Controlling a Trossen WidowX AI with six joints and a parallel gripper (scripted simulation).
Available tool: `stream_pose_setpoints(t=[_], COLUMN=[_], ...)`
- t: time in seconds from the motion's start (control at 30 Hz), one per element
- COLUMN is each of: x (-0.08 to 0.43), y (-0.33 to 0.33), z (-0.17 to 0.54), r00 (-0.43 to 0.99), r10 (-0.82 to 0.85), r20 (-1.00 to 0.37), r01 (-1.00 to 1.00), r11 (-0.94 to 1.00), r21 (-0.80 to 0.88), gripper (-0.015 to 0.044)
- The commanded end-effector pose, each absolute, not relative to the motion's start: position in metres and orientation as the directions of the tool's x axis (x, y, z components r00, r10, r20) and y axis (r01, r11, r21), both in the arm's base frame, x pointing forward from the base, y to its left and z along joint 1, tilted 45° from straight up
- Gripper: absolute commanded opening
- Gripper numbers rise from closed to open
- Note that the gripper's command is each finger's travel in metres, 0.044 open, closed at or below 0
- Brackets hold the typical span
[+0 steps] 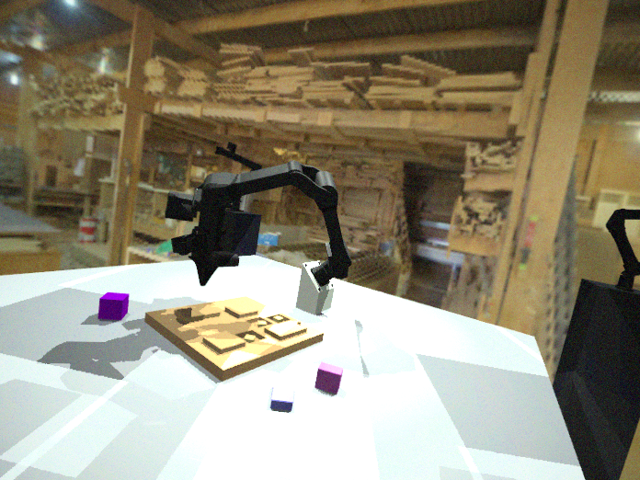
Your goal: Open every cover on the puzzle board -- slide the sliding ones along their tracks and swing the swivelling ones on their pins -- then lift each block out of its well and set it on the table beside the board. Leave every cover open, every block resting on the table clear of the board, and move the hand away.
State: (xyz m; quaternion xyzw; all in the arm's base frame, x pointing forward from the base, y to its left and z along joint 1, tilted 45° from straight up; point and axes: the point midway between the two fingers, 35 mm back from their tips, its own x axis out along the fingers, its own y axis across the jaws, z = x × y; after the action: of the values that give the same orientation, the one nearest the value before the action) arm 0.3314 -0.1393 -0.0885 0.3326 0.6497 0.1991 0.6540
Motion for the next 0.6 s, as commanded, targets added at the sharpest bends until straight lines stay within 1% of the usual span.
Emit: stream_pose_setpoints(t=[0.0,0.57], x=[0.331,0.333], y=[-0.135,-0.124], z=[-0.093,-0.105], r00=[0.072,0.072], r10=[0.694,0.694], r20=[-0.716,-0.716], r01=[0.172,0.172], r11=[0.699,0.699], r21=[0.694,0.694], gripper=[0.0000,0.0000])
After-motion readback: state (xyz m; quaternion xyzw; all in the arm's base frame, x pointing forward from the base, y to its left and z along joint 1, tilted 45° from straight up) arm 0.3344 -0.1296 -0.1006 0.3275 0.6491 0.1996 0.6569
